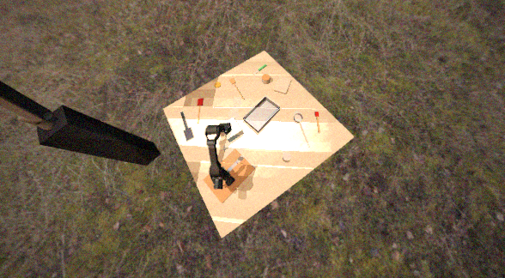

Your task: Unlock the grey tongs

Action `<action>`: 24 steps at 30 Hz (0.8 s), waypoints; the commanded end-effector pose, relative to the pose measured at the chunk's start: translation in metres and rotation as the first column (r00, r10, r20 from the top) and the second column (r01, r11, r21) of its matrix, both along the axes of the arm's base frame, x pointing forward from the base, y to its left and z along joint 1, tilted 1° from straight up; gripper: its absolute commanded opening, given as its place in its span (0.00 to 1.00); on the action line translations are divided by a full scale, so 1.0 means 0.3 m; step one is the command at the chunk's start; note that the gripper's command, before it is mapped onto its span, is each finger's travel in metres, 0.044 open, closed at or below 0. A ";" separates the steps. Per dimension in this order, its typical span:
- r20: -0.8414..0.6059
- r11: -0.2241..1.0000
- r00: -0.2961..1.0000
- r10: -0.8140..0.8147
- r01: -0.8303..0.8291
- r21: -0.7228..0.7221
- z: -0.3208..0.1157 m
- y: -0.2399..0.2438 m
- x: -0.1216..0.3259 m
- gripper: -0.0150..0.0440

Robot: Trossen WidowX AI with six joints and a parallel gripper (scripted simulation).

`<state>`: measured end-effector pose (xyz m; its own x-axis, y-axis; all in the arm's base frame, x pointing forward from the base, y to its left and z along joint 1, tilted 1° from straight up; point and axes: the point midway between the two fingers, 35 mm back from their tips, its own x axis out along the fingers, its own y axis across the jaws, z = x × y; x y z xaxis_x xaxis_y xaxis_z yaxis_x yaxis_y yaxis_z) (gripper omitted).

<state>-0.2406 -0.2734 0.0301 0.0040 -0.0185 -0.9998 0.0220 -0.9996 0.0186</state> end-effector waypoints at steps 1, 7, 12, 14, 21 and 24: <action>0.001 1.000 1.000 0.002 -0.002 -0.005 -0.018 -0.002 0.002 0.00; 0.001 1.000 1.000 0.002 -0.002 -0.004 -0.050 -0.001 0.004 0.00; 0.001 1.000 1.000 0.002 -0.002 -0.004 -0.077 0.001 0.006 0.00; 0.001 1.000 1.000 0.002 -0.002 -0.004 -0.088 0.002 0.007 0.00; 0.001 1.000 1.000 0.002 -0.002 -0.004 -0.125 0.006 0.012 0.00; 0.001 1.000 1.000 0.002 -0.002 -0.004 -0.137 0.007 0.013 0.00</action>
<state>-0.2372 -0.2709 -0.0084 0.0046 -0.0178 -0.9998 0.0243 -0.9995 0.0180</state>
